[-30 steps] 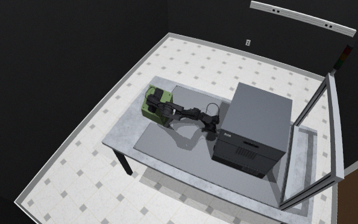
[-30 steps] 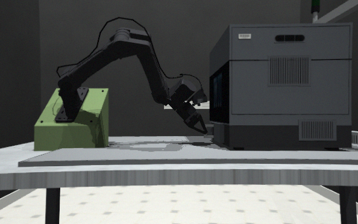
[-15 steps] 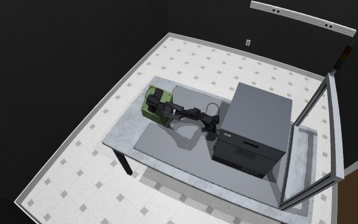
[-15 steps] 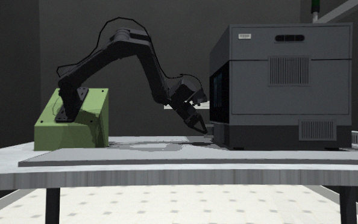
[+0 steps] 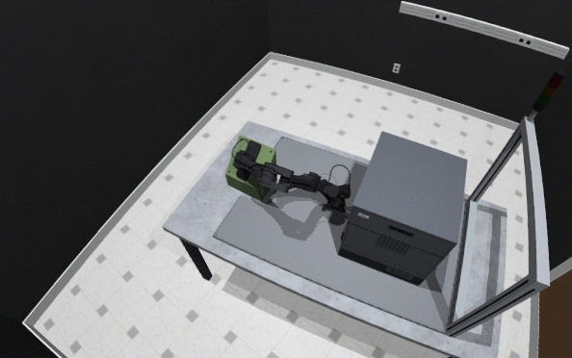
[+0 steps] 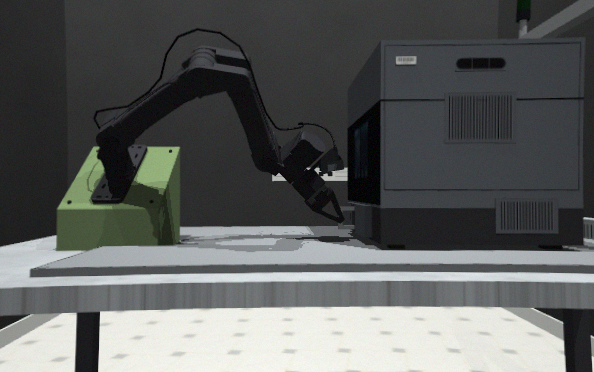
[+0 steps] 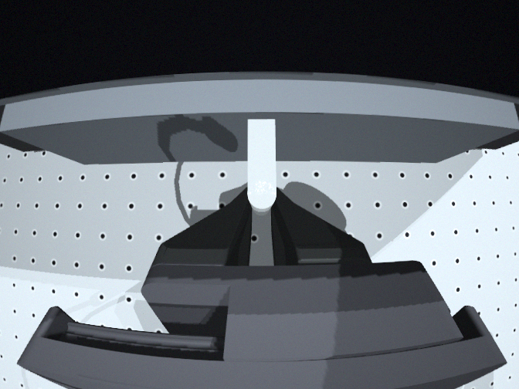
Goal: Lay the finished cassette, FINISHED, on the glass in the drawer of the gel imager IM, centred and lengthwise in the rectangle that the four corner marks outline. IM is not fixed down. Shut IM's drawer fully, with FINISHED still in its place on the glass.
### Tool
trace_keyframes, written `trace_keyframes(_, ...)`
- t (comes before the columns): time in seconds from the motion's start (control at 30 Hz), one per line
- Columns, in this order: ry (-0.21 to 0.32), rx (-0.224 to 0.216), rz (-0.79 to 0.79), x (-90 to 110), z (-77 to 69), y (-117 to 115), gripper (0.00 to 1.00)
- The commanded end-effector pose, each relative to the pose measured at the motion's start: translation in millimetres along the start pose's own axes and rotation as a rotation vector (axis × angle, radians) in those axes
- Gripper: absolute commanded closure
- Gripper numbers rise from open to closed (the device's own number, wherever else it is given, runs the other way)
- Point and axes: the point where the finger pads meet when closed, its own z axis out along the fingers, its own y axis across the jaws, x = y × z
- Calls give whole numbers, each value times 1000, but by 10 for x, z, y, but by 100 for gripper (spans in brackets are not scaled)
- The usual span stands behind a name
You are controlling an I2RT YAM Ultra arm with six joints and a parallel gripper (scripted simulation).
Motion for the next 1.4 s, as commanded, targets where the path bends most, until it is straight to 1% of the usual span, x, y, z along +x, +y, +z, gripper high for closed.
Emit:
trace_keyframes(0.0, -43, -5, 5, -146, 41, 0, 100)
trace_keyframes(0.43, -43, -5, 5, -146, 41, 0, 100)
trace_keyframes(0.5, -34, -11, -2, -71, -51, -15, 100)
trace_keyframes(0.53, -40, -7, 2, -93, -71, -41, 100)
trace_keyframes(0.57, -30, -6, 3, -85, -35, -5, 65)
trace_keyframes(0.7, -30, -6, 3, -85, -35, -5, 65)
trace_keyframes(0.73, -45, -14, -6, -115, -91, 14, 65)
trace_keyframes(0.77, -45, -14, -6, -115, -91, 15, 65)
trace_keyframes(0.83, -58, -7, 4, -199, -74, -23, 65)
trace_keyframes(0.87, -59, -6, 6, -207, -73, -27, 65)
trace_keyframes(1.13, -57, -7, 5, -201, -73, -23, 65)
trace_keyframes(1.17, -44, -16, -2, -121, -112, 17, 65)
trace_keyframes(1.27, -45, -16, 1, -122, -125, 15, 65)
trace_keyframes(1.3, -55, -10, 11, -173, -130, -10, 65)
trace_keyframes(1.33, -47, -15, 9, -127, -152, 11, 65)
trace_keyframes(1.37, -46, -12, 9, -124, -165, 7, 65)
